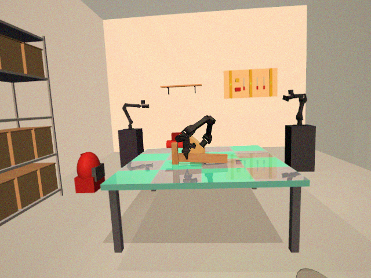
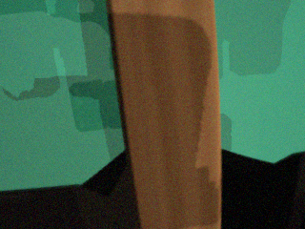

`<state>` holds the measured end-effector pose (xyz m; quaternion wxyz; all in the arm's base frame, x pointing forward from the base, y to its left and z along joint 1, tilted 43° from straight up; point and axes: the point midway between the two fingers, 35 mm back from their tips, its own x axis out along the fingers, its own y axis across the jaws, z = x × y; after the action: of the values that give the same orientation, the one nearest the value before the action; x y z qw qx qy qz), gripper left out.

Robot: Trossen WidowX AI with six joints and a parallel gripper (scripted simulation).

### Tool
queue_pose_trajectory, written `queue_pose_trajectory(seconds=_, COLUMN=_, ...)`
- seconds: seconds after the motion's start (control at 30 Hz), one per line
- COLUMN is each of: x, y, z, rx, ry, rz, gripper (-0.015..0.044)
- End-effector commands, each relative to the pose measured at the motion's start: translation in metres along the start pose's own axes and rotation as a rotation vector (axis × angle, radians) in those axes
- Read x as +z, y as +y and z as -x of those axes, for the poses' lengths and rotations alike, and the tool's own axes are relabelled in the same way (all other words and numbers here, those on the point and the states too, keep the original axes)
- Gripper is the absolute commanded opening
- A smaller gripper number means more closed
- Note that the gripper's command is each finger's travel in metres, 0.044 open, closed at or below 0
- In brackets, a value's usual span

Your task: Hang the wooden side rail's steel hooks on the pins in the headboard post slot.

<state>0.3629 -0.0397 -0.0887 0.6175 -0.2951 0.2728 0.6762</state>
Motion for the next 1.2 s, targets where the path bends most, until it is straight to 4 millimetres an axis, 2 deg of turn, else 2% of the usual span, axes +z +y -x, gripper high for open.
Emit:
queue_pose_trajectory(seconds=0.0, x=-0.003, y=0.0, z=0.0, rx=-0.002, ry=0.01, rz=-0.007, gripper=0.0)
queue_pose_trajectory(seconds=0.13, x=-0.003, y=0.0, z=-0.001, rx=-0.002, ry=0.01, rz=-0.007, gripper=0.0)
queue_pose_trajectory(seconds=0.53, x=0.0, y=0.0, z=0.0, rx=0.0, ry=0.0, rz=-0.001, gripper=0.0315)
queue_pose_trajectory(seconds=0.6, x=0.0, y=0.0, z=0.007, rx=0.0, ry=0.002, rz=-0.002, gripper=0.0368)
queue_pose_trajectory(seconds=0.7, x=0.0, y=0.0, z=0.031, rx=-0.002, ry=0.009, rz=-0.006, gripper=0.044)
queue_pose_trajectory(seconds=0.77, x=0.0, y=0.0, z=0.04, rx=-0.002, ry=0.011, rz=-0.007, gripper=0.044)
queue_pose_trajectory(seconds=1.17, x=0.0, y=0.0, z=0.04, rx=-0.002, ry=0.011, rz=-0.007, gripper=0.044)
